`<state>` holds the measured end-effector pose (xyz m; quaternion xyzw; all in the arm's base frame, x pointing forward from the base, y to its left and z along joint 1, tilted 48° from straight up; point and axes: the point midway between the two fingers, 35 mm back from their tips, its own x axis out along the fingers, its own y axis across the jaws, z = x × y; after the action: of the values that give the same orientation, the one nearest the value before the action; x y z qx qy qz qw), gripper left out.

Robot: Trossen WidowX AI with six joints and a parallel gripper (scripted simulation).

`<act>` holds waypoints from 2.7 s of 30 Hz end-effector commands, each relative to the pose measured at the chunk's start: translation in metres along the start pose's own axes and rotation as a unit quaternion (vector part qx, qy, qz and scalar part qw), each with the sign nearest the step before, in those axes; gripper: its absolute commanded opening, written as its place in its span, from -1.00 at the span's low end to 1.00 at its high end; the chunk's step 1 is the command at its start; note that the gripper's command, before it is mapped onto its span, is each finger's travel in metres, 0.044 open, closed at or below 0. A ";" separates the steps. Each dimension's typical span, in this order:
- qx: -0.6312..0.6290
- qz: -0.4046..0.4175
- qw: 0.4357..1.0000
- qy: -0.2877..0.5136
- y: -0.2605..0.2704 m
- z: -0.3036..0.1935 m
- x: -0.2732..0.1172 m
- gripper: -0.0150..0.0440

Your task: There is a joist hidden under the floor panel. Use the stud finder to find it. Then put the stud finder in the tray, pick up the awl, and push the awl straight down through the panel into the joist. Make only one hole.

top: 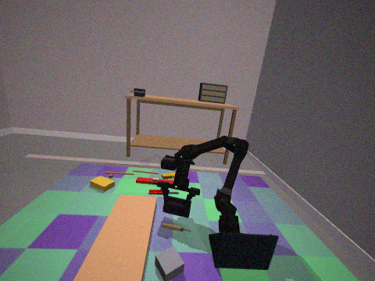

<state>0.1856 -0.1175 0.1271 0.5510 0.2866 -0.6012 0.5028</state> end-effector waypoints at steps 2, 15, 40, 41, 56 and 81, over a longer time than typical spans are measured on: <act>-0.003 0.009 1.000 0.012 0.003 0.000 -0.004 -0.49; -0.004 0.006 0.999 0.046 0.002 0.001 -0.003 -0.49; -0.006 0.007 0.994 0.106 0.002 0.005 -0.003 -0.49; -0.007 0.007 0.994 0.109 0.002 0.005 -0.003 -0.49; -0.008 0.007 0.988 0.152 0.002 0.007 -0.002 -0.49; -0.011 0.006 0.975 0.220 0.002 0.010 -0.001 -0.49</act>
<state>0.1813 -0.1270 0.1295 0.6606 0.3860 -0.4704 0.4397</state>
